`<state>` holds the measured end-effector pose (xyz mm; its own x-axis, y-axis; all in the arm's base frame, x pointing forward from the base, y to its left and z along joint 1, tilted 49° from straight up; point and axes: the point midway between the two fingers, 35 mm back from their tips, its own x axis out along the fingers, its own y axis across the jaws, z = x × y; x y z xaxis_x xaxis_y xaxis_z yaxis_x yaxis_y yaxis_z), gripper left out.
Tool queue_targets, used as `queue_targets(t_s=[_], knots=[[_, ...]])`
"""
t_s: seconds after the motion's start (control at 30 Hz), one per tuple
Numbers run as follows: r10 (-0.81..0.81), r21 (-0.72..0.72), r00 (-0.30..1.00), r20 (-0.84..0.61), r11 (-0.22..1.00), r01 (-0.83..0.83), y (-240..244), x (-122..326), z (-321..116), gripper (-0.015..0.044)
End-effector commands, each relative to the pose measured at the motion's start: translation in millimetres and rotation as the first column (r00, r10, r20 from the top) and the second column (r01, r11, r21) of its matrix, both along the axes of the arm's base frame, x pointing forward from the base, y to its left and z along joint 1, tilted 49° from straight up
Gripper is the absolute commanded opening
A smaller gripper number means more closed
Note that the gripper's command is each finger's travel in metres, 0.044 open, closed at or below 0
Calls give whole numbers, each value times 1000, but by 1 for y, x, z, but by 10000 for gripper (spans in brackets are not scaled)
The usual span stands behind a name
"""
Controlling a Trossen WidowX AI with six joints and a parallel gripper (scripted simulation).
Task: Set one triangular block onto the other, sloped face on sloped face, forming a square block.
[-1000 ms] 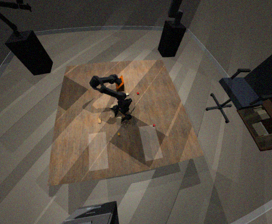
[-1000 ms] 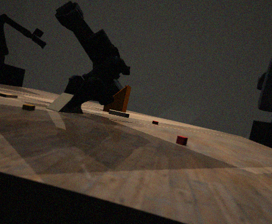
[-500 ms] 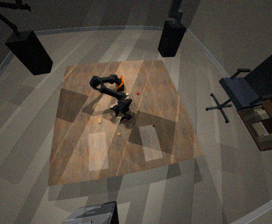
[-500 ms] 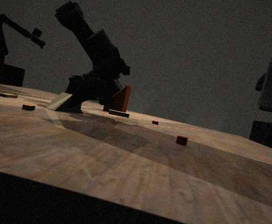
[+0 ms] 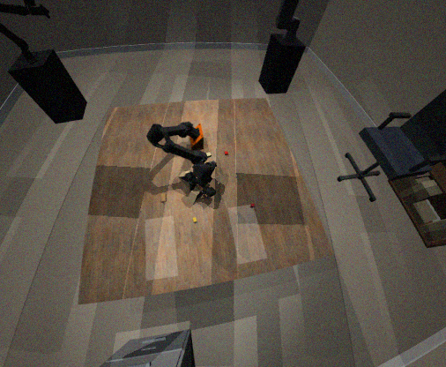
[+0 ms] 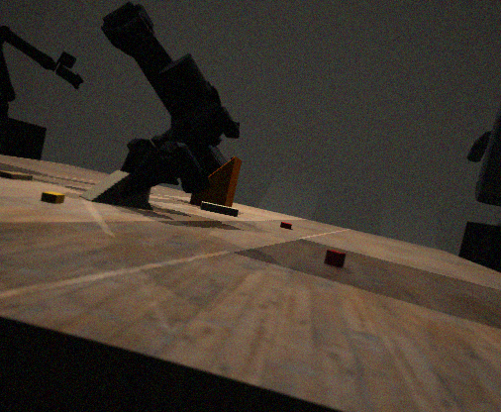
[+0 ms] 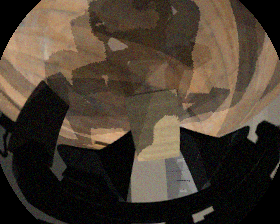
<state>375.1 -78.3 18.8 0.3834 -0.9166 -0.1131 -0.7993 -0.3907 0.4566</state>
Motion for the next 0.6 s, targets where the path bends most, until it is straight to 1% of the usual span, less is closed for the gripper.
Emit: queue_targets(t_s=[0.0, 0.07, 0.33, 0.57], knots=[[-1, 3, 1000, 0, 1000, 1, 2, 1, 0, 49], [-2, 11, 1000, -2, 1000, 2, 5, 3, -1, 0], [-10, 34, 1000, -10, 999, 10, 25, 10, 1, 0], [-15, 39, 1000, -12, 999, 15, 41, 11, 12, 0]])
